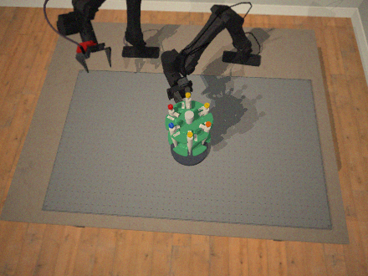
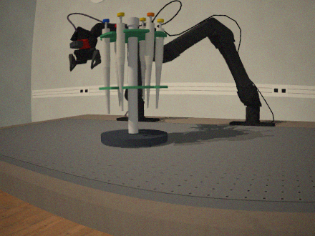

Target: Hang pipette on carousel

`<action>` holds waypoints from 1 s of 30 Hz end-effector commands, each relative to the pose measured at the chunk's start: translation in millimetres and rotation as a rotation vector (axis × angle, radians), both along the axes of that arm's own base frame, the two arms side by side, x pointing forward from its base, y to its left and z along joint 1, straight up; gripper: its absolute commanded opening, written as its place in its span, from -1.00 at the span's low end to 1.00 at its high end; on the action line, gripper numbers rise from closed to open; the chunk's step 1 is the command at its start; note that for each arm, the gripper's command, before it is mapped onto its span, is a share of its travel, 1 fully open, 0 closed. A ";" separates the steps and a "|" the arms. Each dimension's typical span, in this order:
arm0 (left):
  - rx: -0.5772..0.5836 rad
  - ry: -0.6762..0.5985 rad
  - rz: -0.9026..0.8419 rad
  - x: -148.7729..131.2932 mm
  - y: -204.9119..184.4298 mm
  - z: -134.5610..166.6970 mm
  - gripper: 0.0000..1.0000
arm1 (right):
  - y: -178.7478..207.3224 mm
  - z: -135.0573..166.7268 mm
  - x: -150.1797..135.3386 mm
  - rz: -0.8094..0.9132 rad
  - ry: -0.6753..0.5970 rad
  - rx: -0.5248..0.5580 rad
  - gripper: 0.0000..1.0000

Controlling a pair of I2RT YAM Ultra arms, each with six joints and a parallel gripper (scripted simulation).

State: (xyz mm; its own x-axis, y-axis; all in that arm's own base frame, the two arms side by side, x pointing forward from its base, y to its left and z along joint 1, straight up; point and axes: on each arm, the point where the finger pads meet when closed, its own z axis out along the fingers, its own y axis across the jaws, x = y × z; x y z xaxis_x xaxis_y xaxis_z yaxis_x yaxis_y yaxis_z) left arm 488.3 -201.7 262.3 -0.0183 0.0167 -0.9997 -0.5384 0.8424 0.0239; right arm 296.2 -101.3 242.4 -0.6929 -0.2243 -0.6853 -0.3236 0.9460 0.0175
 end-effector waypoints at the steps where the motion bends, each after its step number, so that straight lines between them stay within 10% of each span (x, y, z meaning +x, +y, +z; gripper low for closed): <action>1: -0.054 -0.058 0.036 -1.4 11.6 30.4 -0.77 | -1.9 10.5 3.4 0.010 -0.043 -0.013 1.00; 30: -0.083 -0.024 0.036 -0.4 10.4 25.0 -0.77 | -1.9 10.5 3.4 0.010 -0.043 -0.013 1.00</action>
State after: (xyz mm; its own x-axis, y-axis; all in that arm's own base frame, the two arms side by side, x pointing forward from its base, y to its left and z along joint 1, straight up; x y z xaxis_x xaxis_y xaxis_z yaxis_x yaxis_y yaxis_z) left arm 489.4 -202.0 259.2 -0.0334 -0.0160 -0.9993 -0.5468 0.8373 0.0049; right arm 296.2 -101.3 242.4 -0.6929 -0.2243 -0.6853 -0.3236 0.9460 0.0175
